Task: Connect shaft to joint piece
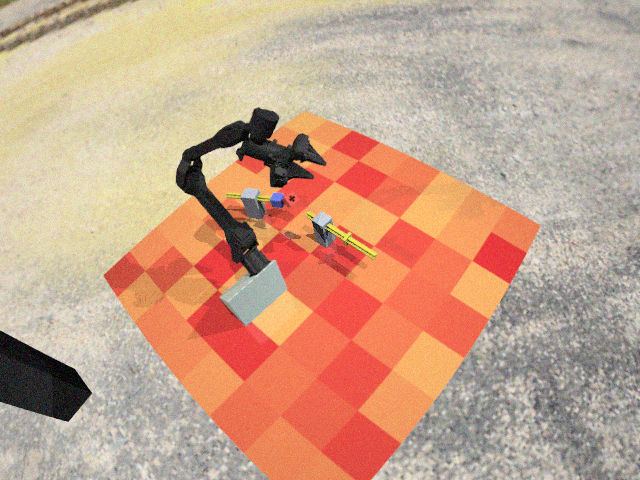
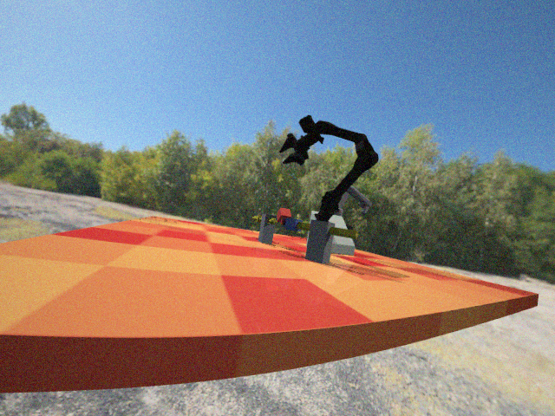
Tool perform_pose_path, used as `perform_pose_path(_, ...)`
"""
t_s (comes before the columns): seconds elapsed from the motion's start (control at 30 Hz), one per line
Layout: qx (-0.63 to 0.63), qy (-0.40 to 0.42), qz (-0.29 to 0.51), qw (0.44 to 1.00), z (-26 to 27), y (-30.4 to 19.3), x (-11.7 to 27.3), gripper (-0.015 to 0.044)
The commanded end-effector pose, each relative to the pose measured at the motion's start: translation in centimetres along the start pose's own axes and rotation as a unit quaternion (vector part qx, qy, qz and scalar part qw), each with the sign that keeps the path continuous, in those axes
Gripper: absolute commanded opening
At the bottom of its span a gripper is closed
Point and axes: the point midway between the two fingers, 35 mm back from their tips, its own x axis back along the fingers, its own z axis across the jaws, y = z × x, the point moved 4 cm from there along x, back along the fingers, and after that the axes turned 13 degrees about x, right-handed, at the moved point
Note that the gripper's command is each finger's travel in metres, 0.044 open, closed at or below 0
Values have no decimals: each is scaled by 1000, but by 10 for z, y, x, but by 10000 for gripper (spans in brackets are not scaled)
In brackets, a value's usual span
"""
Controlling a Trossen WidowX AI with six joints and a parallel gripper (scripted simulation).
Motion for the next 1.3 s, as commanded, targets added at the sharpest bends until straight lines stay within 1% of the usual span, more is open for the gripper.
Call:
perform_pose_path(0.0, 0, 0, 0, 1000, 0, 0, 0, 426)
perform_pose_path(0.03, 0, 0, 0, 1000, 0, 0, 0, 440)
perform_pose_path(0.13, 24, -9, 2, 1000, -2, -2, -2, 440)
perform_pose_path(0.37, 138, -49, 17, 989, -14, -13, -12, 440)
perform_pose_path(0.63, 263, -92, 42, 959, -28, -24, -22, 440)
perform_pose_path(0.93, 397, -132, 81, 904, -44, -37, -31, 440)
perform_pose_path(1.27, 533, -165, 136, 819, -63, -50, -40, 440)
